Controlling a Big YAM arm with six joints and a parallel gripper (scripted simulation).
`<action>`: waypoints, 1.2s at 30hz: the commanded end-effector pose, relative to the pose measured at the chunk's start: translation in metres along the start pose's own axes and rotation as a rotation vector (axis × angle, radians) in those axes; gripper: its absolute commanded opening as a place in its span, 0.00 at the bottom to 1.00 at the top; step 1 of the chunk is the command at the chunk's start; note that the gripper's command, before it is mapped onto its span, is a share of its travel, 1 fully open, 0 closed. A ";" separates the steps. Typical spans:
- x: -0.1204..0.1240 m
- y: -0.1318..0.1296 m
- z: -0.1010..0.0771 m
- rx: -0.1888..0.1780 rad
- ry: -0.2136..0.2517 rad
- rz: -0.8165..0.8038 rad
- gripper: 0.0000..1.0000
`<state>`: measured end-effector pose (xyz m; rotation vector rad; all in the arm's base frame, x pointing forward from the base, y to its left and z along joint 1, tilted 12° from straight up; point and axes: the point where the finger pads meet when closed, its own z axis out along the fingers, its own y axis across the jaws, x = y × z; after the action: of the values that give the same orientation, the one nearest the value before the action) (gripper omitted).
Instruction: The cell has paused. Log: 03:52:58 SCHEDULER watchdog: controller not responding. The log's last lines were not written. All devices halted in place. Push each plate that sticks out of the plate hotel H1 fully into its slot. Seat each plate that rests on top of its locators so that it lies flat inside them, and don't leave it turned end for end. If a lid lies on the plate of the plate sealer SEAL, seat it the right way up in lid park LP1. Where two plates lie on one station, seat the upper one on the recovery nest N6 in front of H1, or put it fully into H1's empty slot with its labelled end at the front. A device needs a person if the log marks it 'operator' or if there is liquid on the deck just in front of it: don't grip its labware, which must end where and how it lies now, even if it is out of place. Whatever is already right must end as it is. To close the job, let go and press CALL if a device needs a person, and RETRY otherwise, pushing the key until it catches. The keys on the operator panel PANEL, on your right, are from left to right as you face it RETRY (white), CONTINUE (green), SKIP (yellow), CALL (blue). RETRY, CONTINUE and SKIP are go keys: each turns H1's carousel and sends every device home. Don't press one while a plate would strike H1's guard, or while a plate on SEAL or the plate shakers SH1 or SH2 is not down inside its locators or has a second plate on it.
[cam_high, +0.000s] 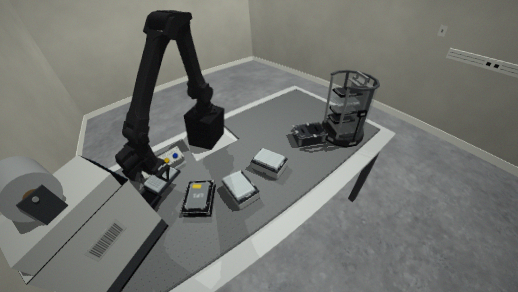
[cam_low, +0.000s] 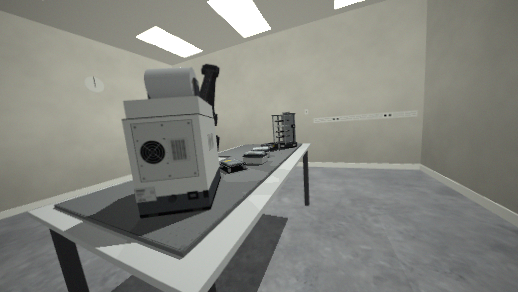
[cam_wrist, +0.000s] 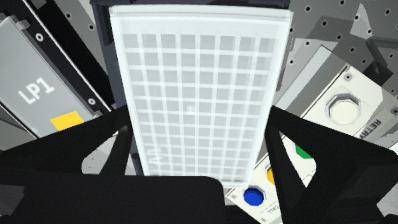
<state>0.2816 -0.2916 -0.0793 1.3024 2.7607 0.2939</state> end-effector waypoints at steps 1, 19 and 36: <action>-0.012 0.002 -0.006 -0.001 -0.028 -0.001 0.84; -0.010 0.004 -0.015 -0.003 -0.029 0.007 0.84; -0.011 -0.002 -0.021 -0.002 -0.034 0.011 0.84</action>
<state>0.2819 -0.2920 -0.0743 1.3010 2.7576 0.2909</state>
